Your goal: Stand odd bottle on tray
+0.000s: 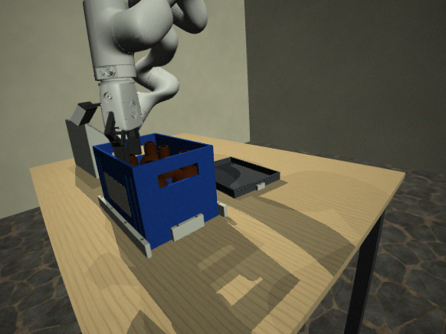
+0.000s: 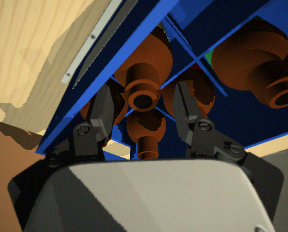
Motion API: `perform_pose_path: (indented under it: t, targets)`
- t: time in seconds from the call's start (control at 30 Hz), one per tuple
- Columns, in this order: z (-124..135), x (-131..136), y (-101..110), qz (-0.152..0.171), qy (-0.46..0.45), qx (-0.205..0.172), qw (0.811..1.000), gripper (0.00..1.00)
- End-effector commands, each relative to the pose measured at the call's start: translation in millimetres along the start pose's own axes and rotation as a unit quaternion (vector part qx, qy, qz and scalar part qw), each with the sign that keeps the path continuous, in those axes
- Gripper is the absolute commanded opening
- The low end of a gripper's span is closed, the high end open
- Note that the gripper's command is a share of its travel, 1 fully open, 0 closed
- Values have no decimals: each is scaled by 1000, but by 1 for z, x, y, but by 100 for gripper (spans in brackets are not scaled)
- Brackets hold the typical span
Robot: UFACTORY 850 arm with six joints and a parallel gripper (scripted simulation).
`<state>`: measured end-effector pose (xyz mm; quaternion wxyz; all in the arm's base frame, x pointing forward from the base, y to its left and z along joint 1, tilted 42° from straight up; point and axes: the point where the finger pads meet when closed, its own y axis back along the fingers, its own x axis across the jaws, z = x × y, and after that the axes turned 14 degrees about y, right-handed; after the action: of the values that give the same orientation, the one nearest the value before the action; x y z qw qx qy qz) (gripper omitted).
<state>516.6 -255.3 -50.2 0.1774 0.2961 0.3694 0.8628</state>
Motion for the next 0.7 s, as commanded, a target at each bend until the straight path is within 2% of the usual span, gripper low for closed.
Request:
perform_pose_path:
  t: [0.0, 0.67]
  targets:
    - [0, -1, -3, -1, 0, 0, 1000, 65]
    - [0, -1, -12, -1, 0, 0, 1000, 65]
